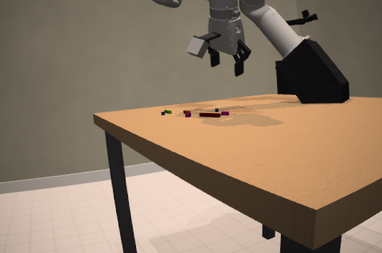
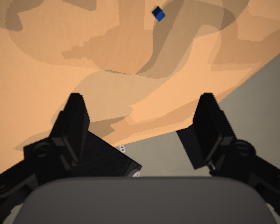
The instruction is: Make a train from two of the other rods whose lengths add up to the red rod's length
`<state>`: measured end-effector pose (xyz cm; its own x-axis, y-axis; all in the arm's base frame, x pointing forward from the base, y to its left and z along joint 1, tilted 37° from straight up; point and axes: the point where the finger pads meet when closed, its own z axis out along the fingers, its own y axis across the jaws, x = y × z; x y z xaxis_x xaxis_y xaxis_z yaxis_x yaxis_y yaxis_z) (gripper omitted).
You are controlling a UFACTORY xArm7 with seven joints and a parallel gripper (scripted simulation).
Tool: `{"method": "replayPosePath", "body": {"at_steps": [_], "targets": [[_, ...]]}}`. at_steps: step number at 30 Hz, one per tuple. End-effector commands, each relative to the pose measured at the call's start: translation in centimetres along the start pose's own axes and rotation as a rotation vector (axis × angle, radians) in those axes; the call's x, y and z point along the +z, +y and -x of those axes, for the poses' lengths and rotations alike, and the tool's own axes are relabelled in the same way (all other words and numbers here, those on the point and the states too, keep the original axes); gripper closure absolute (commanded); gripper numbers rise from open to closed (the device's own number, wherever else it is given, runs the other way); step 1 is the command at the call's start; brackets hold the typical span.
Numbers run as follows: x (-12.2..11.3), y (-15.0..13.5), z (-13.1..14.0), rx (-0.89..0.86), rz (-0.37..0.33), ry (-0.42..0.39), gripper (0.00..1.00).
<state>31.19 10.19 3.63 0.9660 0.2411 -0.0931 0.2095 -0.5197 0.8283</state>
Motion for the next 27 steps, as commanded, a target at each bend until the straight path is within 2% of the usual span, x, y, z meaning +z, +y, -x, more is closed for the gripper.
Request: {"method": "replayPosePath", "body": {"at_steps": [1, 14, 16, 19, 27], "targets": [[-0.2, -0.8, -2.3, -0.119, -0.100, 0.069, 0.00], [-1.4, -1.4, -7.2, -0.376, -0.225, 0.277, 0.00], [-1.4, -1.4, -7.2, -0.376, -0.225, 0.277, 0.00], [-2.0, -1.2, -8.9, -0.463, -0.247, 0.360, 0.00], [-2.5, -1.1, -9.9, -0.520, -0.256, 0.418, 0.00]]}}
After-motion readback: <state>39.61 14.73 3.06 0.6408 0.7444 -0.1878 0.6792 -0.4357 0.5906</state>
